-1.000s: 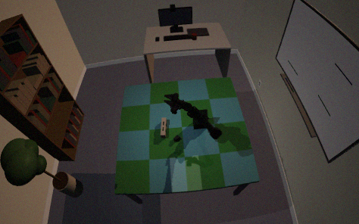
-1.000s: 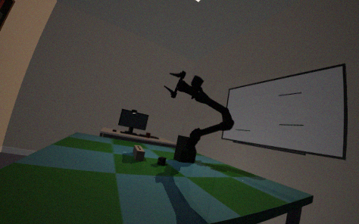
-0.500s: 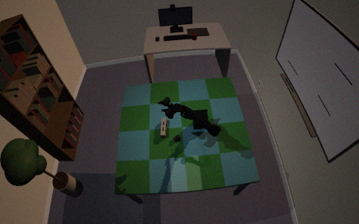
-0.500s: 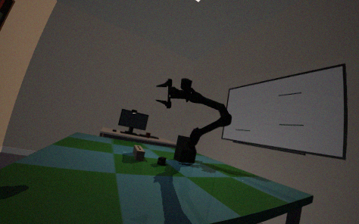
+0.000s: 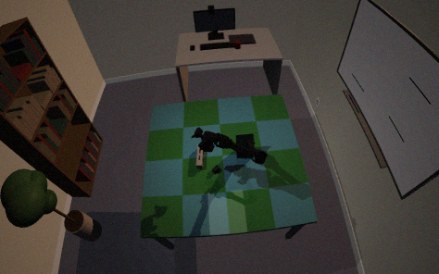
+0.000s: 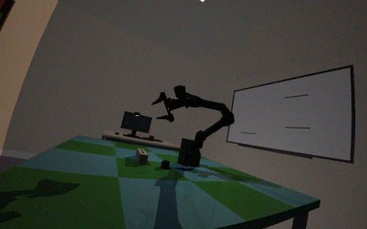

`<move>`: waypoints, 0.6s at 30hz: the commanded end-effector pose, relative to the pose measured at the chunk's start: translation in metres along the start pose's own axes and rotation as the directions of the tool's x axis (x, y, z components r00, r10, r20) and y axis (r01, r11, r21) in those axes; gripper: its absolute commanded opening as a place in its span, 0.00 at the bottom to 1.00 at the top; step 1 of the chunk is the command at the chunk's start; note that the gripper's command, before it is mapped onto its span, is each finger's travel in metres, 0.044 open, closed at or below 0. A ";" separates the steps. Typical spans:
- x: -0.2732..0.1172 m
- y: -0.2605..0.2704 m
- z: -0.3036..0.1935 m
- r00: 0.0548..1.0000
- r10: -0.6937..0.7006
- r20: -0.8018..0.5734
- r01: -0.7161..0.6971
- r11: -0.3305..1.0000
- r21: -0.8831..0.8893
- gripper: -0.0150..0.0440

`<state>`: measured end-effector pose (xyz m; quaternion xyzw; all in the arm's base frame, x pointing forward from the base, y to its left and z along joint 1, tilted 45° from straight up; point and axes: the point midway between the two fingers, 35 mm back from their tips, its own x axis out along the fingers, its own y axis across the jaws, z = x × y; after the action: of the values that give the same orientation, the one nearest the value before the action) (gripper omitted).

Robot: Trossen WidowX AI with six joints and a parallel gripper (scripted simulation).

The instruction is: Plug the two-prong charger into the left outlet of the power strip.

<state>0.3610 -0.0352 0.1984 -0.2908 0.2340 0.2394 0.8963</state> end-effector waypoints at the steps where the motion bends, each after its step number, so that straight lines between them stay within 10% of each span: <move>1: 0.012 0.023 0.001 0.996 0.093 -0.006 -0.093 0.995 0.038 1.00; 18: 0.038 0.129 0.004 0.864 0.500 -0.054 -0.483 0.855 0.189 1.00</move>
<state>0.3280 0.0570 0.1360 -0.1769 0.3438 0.4010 0.8305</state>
